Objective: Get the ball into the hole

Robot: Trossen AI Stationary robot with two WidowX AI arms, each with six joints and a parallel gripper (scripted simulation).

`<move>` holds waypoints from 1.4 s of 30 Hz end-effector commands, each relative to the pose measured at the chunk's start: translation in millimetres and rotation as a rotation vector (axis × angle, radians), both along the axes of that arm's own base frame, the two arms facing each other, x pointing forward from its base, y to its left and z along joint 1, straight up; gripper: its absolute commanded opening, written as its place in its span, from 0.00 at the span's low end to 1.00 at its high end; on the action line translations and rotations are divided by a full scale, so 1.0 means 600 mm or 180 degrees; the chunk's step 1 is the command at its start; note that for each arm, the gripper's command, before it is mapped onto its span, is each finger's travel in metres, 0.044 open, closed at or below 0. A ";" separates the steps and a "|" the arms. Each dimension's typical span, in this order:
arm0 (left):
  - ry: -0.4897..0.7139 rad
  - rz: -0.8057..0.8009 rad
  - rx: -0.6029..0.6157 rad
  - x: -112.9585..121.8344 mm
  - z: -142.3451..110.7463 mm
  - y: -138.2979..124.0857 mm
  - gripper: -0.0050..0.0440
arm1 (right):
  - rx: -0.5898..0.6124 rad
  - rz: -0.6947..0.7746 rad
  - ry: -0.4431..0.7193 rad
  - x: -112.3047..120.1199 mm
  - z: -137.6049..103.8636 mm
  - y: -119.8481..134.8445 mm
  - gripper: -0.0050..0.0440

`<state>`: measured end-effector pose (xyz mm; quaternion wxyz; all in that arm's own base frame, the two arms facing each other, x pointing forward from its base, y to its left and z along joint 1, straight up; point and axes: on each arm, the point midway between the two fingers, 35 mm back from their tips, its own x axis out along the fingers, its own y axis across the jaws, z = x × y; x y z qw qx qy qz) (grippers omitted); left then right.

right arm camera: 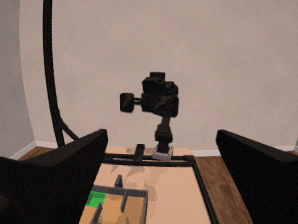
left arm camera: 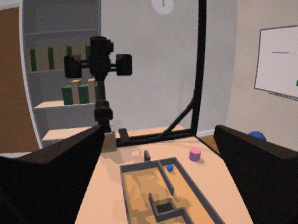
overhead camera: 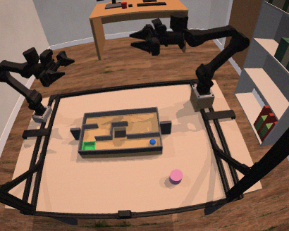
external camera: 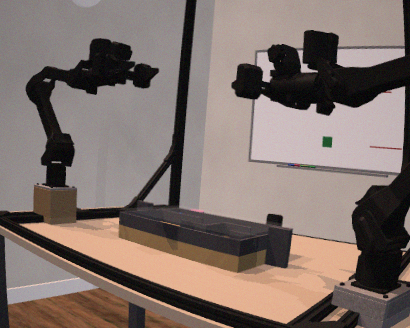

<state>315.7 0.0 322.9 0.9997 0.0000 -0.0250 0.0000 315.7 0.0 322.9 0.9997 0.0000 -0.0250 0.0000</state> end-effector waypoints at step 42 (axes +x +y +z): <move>0.2899 -0.0104 -0.0721 0.082 -0.238 -0.106 0.92 | 0.0634 0.0480 0.3042 0.014 -0.308 0.185 0.92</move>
